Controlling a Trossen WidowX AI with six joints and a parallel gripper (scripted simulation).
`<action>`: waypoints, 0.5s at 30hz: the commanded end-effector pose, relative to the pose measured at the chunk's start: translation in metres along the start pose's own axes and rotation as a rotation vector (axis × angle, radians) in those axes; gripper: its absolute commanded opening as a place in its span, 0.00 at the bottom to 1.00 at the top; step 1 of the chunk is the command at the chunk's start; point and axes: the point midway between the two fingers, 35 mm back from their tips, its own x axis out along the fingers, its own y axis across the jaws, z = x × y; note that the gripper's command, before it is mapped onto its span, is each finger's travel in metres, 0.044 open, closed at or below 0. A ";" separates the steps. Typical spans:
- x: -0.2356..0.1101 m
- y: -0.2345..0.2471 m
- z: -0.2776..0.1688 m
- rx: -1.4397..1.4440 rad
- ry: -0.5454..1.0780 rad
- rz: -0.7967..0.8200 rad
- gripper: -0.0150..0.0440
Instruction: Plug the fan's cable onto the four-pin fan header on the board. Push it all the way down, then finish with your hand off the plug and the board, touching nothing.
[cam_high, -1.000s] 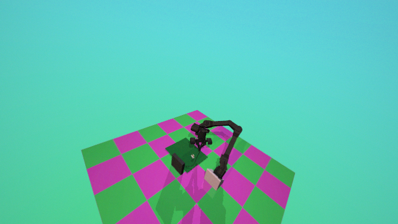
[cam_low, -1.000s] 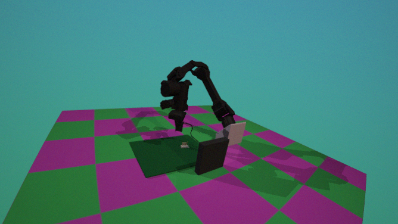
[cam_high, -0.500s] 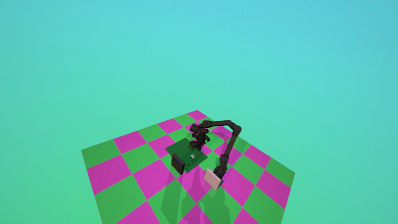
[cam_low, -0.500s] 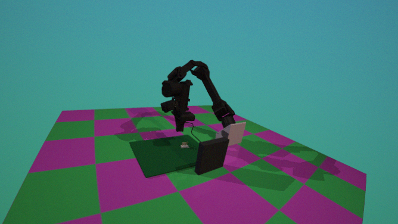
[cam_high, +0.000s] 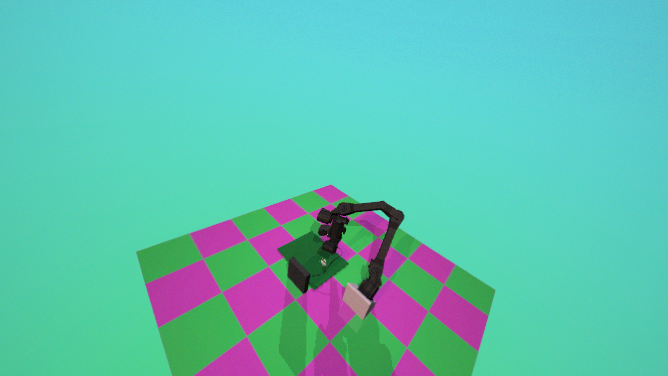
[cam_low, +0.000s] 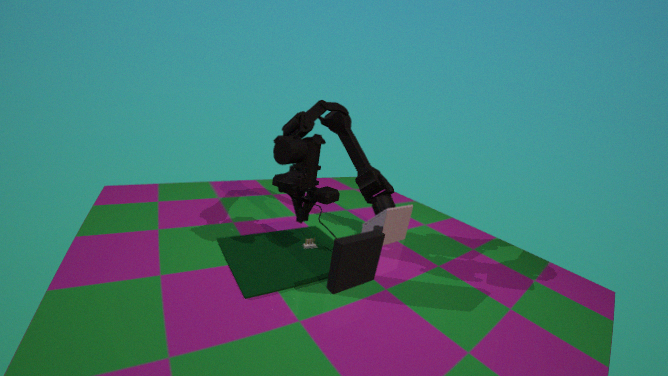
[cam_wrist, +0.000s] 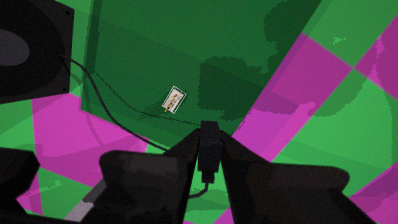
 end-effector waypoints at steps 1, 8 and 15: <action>0.001 0.005 0.002 -0.154 0.002 0.004 0.25; 0.001 0.009 0.004 -0.398 0.001 0.005 0.25; 0.001 0.014 0.005 -0.641 0.000 0.005 0.25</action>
